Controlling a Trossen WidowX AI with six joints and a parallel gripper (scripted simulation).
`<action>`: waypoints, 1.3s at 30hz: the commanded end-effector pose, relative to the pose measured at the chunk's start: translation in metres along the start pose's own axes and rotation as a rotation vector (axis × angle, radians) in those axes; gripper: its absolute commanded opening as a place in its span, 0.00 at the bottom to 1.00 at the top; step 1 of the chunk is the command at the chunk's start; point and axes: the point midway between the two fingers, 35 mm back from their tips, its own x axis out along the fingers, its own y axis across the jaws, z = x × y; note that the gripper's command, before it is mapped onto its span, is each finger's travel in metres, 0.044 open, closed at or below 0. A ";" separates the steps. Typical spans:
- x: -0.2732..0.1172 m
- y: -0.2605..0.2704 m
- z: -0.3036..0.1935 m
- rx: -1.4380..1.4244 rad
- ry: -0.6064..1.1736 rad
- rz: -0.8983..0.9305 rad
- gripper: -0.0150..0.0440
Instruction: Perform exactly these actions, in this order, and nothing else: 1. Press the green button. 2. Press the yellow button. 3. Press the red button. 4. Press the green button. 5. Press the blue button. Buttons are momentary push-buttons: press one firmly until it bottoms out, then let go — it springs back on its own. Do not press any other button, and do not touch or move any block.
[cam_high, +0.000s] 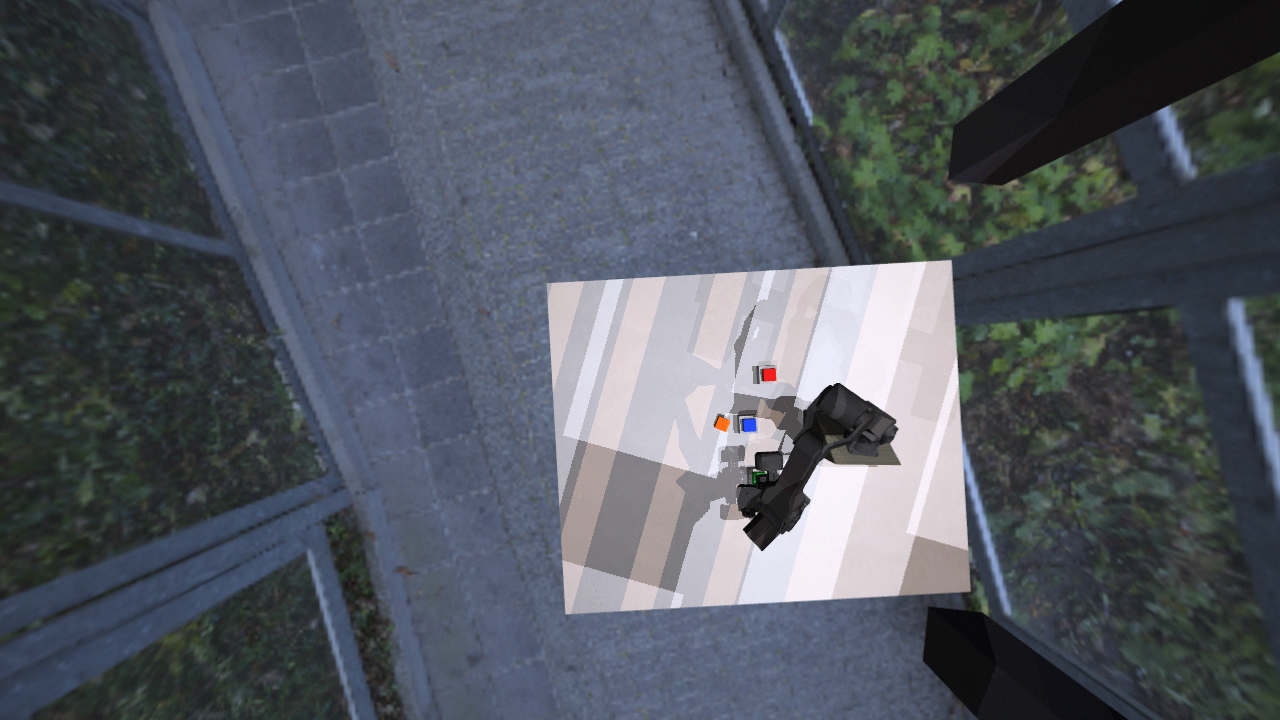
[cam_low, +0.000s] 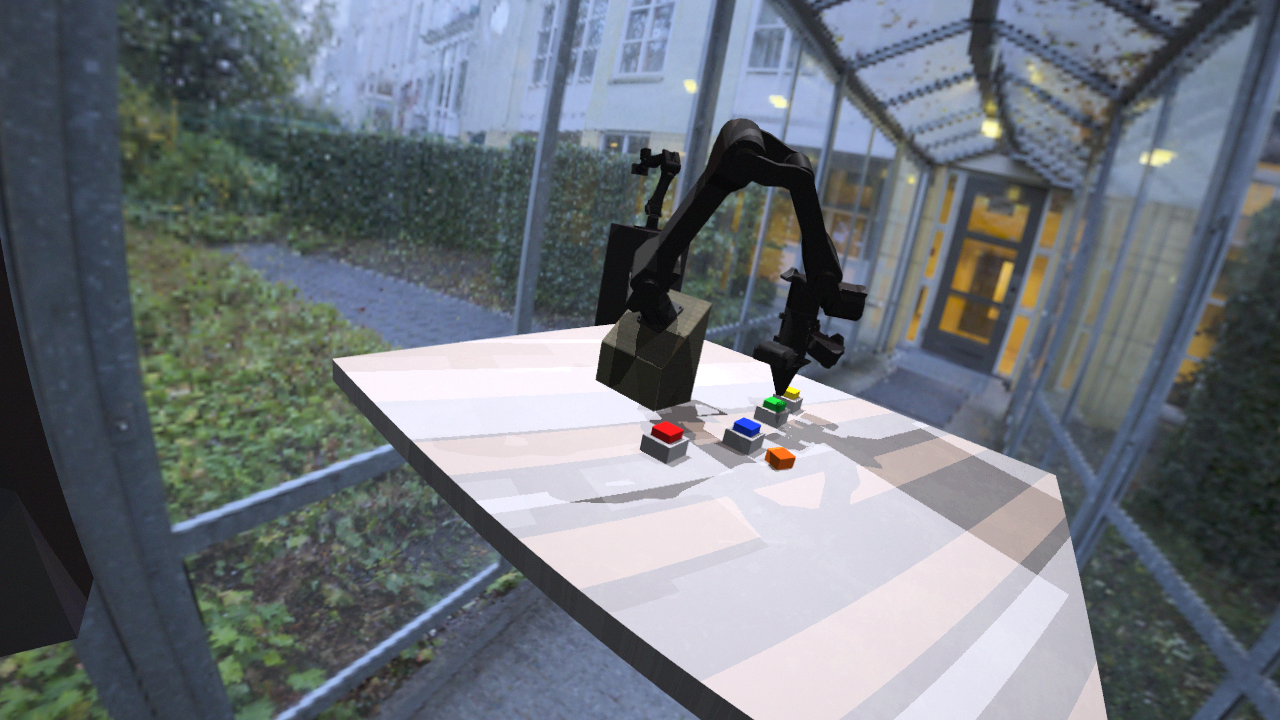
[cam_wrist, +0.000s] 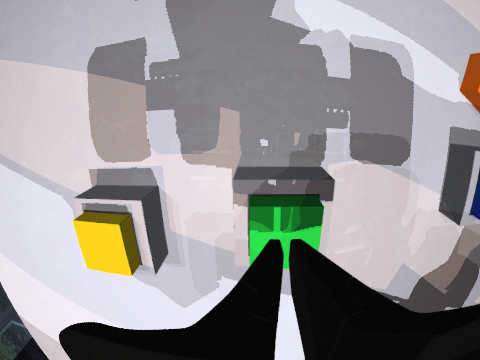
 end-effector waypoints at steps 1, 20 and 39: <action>0.007 -0.001 -0.003 -0.010 0.003 -0.008 0.29; 0.022 -0.002 -0.003 -0.009 0.003 -0.009 0.29; -0.043 0.000 -0.001 -0.010 0.003 -0.004 0.29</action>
